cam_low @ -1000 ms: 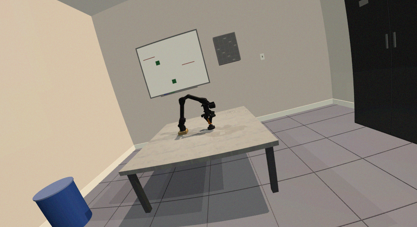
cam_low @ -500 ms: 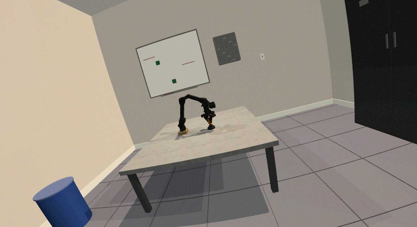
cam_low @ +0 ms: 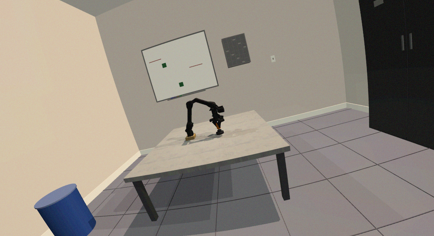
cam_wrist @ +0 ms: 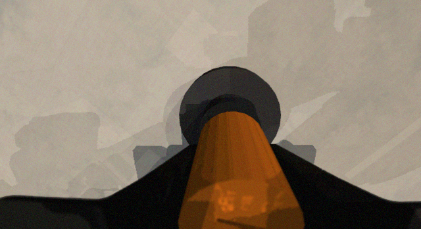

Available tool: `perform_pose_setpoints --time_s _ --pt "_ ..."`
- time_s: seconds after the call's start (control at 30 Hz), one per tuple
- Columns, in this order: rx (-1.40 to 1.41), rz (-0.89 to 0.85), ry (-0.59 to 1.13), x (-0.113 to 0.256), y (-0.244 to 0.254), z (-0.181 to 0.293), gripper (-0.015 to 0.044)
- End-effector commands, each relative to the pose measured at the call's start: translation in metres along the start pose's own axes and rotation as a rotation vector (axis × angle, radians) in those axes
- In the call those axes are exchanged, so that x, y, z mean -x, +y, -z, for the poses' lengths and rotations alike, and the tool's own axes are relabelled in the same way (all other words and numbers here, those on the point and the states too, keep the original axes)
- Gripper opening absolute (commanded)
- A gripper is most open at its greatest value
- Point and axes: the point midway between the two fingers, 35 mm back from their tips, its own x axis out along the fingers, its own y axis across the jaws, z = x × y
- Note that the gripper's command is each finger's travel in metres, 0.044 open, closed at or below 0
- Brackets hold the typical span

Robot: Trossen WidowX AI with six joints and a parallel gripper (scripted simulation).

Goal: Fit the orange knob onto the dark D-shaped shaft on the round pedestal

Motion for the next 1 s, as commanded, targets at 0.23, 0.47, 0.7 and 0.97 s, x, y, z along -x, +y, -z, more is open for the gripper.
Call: perform_pose_setpoints --time_s 0.23,0.47,0.7,0.97 --pt "0.060 0.002 0.002 -0.0008 -0.0005 0.0002 0.0000" --pt "0.021 0.002 0.002 0.0077 -0.0006 0.0002 0.0000" --pt "0.073 0.002 0.002 0.0035 -0.0013 -0.0004 0.0000" --pt "0.073 0.002 0.002 0.0025 -0.0003 0.0002 0.0000"
